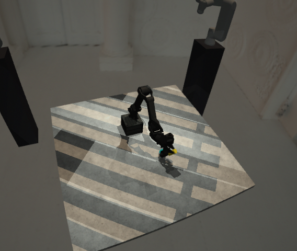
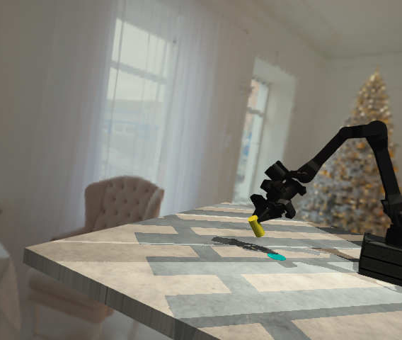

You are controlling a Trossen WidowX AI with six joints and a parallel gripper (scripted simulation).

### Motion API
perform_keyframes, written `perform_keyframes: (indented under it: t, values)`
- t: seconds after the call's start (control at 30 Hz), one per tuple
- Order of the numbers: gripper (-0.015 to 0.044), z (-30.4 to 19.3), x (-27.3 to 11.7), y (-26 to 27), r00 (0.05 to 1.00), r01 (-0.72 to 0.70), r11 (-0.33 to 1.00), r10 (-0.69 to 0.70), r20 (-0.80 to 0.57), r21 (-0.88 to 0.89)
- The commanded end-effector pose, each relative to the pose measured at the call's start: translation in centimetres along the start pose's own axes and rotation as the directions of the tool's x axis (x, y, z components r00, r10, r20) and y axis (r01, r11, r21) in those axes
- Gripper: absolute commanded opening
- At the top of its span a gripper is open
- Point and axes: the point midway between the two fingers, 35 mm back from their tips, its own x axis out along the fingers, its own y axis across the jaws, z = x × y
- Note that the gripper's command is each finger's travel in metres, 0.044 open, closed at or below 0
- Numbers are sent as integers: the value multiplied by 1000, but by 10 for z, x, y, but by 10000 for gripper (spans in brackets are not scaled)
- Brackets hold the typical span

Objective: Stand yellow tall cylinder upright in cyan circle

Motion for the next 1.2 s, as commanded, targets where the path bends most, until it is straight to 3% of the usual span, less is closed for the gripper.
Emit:
perform_keyframes:
  t: [0.0, 1.17]
  values:
    - [105, -3, -1, 1, 1000, -10, 1000, 9, 23, 10]
    - [105, -6, -16, 2, 973, -45, 999, 45, 226, -7]
